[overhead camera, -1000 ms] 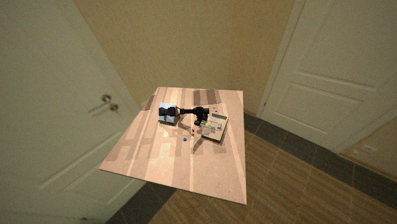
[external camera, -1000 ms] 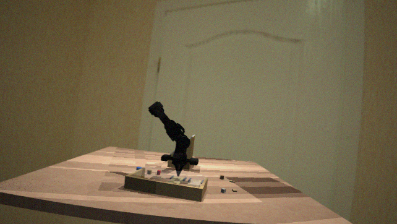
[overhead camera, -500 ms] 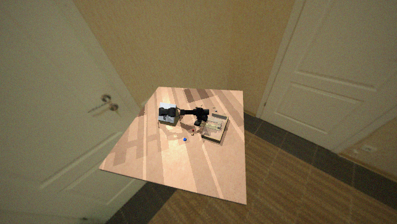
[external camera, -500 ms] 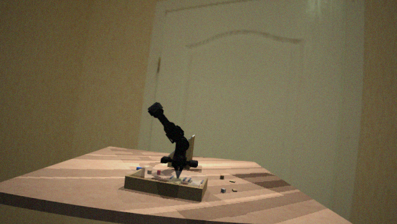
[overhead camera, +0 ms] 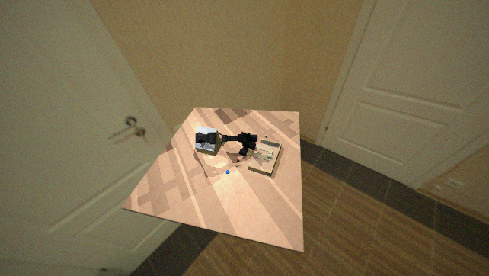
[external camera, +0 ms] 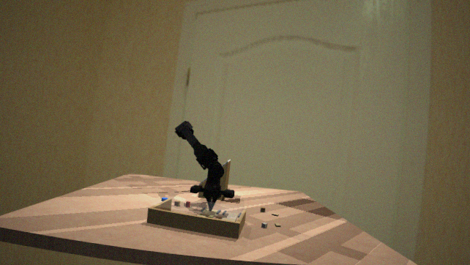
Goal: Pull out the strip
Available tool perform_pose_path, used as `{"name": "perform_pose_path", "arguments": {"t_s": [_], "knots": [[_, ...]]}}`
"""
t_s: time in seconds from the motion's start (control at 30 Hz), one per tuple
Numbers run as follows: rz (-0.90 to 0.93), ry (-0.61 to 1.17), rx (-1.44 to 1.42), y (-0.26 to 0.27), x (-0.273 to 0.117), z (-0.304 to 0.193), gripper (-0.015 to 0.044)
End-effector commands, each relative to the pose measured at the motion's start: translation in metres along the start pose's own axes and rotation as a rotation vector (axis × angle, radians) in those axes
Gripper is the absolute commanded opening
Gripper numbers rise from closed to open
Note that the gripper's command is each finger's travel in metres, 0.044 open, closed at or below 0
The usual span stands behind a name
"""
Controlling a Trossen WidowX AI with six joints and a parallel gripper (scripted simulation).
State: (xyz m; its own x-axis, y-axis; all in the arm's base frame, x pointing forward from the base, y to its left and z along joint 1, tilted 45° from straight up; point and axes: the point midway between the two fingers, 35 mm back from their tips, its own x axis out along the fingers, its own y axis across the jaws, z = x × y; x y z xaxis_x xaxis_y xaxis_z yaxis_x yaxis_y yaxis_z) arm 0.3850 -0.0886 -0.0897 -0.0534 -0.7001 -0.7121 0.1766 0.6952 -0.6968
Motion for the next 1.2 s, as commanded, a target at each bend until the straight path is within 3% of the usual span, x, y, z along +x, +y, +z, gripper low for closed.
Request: {"name": "perform_pose_path", "arguments": {"t_s": [0.0, 1.17], "knots": [[-0.004, -0.001, -0.005, 0.000, 0.001, -0.001, 0.0000], [-0.004, 0.000, -0.006, 0.001, 0.004, -0.018, 0.0000]]}}
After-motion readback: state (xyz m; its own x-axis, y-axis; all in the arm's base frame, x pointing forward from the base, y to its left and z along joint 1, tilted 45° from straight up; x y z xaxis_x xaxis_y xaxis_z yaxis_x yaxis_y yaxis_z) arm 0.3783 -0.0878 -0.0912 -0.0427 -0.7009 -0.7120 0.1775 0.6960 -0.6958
